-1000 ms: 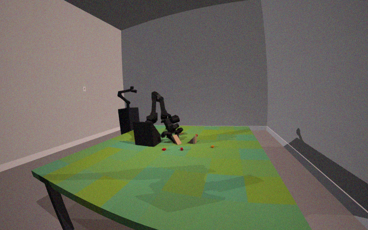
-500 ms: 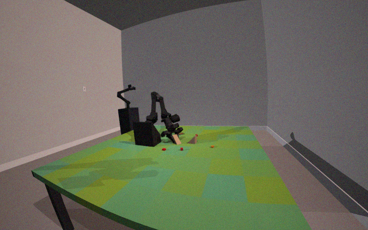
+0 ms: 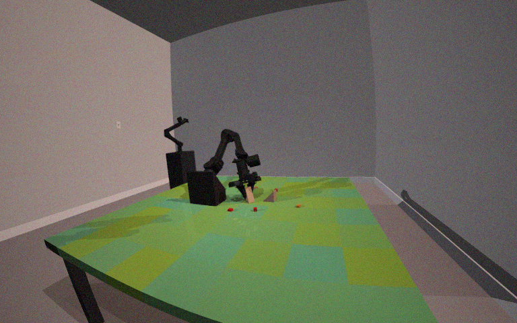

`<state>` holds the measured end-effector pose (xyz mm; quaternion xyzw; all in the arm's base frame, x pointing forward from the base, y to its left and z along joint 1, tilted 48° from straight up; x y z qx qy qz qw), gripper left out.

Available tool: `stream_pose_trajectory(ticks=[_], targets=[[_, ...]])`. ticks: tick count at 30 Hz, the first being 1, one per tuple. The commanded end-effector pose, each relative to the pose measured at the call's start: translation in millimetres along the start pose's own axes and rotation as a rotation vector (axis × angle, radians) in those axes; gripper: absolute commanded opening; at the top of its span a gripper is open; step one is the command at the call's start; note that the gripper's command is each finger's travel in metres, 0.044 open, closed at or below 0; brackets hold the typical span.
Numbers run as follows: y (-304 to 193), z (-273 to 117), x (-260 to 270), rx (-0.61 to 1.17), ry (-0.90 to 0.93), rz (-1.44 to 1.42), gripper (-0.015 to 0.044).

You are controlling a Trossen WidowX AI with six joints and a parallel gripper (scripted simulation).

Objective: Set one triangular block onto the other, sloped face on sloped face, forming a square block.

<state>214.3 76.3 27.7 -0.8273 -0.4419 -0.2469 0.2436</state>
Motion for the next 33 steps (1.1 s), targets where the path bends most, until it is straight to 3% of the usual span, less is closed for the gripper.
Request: stream_pose_trajectory(ticks=[1,29,32,33], targets=[[10.4,-2.1,-0.1,0.092,0.012,0.002,0.0000],[87.2,16.4,-0.4,0.820,0.022,-0.004,0.0000],[93.0,19.3,-0.7,0.852,0.022,0.009,0.0000],[88.8,17.2,0.5,0.814,0.024,0.000,0.0026]])
Point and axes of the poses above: the point midway between the two fingers, 35 mm back from their tips, its own z axis out along the fingers, its own x axis across the jaws, y = z × x, the point moved 4 cm from there along -z, back along the fingers
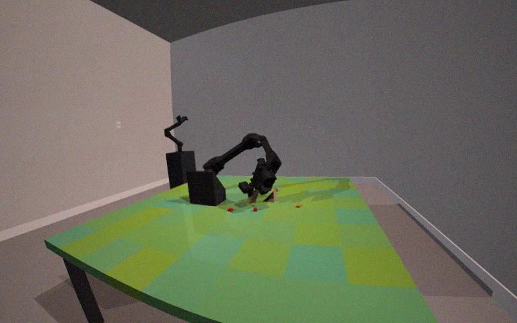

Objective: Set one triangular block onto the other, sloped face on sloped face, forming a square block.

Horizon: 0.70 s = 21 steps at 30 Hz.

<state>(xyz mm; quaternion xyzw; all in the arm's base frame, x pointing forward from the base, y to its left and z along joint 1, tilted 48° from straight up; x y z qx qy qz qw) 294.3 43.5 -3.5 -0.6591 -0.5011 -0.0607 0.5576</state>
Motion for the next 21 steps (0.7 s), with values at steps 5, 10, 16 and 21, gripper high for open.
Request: stream_pose_trajectory(ticks=[5,10,16,21], targets=[[-2.0,-0.1,1.0,-0.004,0.000,0.001,0.0158],[-2.0,-0.1,1.0,-0.004,0.000,0.001,0.0289],[-2.0,-0.1,1.0,-0.004,0.000,0.001,0.0440],[-2.0,-0.1,1.0,-0.004,0.000,0.001,0.0440]])
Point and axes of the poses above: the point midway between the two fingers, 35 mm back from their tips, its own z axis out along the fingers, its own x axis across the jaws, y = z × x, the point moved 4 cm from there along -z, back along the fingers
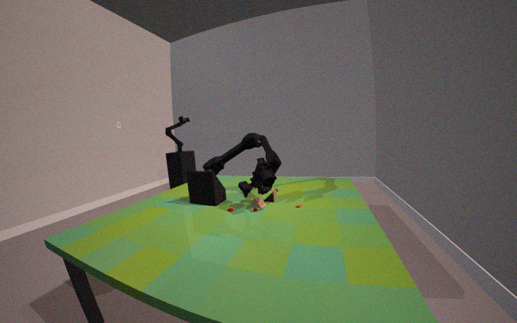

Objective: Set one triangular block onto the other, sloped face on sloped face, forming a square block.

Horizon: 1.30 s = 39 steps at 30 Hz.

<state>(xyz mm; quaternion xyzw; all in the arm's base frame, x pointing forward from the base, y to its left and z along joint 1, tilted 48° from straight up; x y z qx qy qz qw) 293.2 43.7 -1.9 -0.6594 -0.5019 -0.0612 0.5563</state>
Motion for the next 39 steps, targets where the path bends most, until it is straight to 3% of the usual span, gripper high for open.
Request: stream_pose_trajectory(ticks=[1,11,16,21,24,30,39], targets=[[-0.1,-0.2,0.4,-0.002,0.002,0.003,0.0440],[-68.2,-84.1,0.8,-0.240,-0.007,0.046,0.0440],[-58.0,-89.9,1.8,-0.256,0.005,0.031,0.0440],[-2.6,-95.9,2.4,-0.241,0.004,0.023,0.0440],[23.5,-94.7,0.9,-0.234,0.003,0.020,0.0440],[27.7,-88.3,1.2,-0.228,0.003,0.018,0.0440],[47.4,-3.5,0.4,-0.151,-0.005,0.000,0.0440]])
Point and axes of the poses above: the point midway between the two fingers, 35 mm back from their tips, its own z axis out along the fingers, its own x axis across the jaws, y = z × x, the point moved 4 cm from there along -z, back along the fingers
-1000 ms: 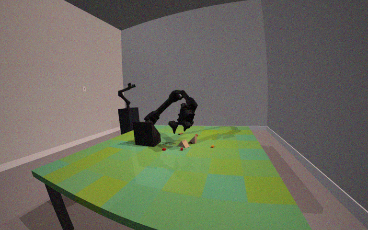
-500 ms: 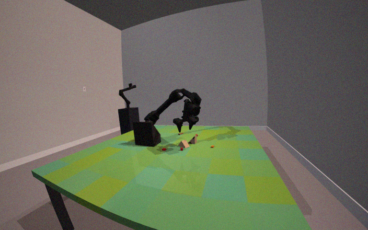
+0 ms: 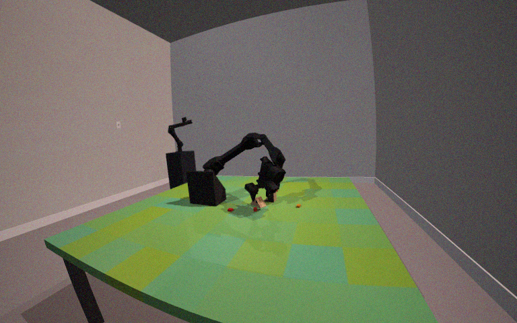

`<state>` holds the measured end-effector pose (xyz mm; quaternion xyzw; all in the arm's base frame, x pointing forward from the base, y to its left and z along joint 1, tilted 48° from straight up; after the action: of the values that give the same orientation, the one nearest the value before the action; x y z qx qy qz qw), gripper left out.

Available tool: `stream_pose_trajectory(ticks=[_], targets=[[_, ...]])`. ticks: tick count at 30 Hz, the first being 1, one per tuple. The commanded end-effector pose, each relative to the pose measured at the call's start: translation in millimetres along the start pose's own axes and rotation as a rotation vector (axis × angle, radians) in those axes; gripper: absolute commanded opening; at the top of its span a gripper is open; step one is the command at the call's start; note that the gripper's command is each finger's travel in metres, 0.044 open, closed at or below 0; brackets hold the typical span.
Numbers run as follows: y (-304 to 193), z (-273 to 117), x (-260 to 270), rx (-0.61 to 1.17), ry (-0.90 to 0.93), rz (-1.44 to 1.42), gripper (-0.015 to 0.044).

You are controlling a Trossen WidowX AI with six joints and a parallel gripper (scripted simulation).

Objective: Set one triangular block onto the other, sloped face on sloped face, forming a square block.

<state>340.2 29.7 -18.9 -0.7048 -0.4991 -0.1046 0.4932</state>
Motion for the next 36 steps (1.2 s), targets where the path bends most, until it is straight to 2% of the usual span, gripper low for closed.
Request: stream_pose_trajectory(ticks=[1,5,15,22,27,36], targets=[[-1.4,28.8,-3.5,0.031,0.003,0.006,0.0440],[-2.1,30.6,-3.4,0.033,0.002,0.006,0.0440],[-3.1,31.7,-1.8,0.046,-0.012,0.001,0.0177],[-3.1,31.7,-1.8,0.046,-0.012,0.001,0.0131],[-3.9,28.7,-1.7,0.043,-0.012,0.003,0.0000],[-17.1,-11.2,-1.1,0.016,-0.009,0.021,0.0000]])
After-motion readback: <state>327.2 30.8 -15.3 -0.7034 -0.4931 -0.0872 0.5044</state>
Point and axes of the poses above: the point midway between the two fingers, 35 mm back from their tips, its own z axis out along the fingers, its own x axis across the jaws, y = z × x, the point moved 4 cm from there along -z, back along the fingers
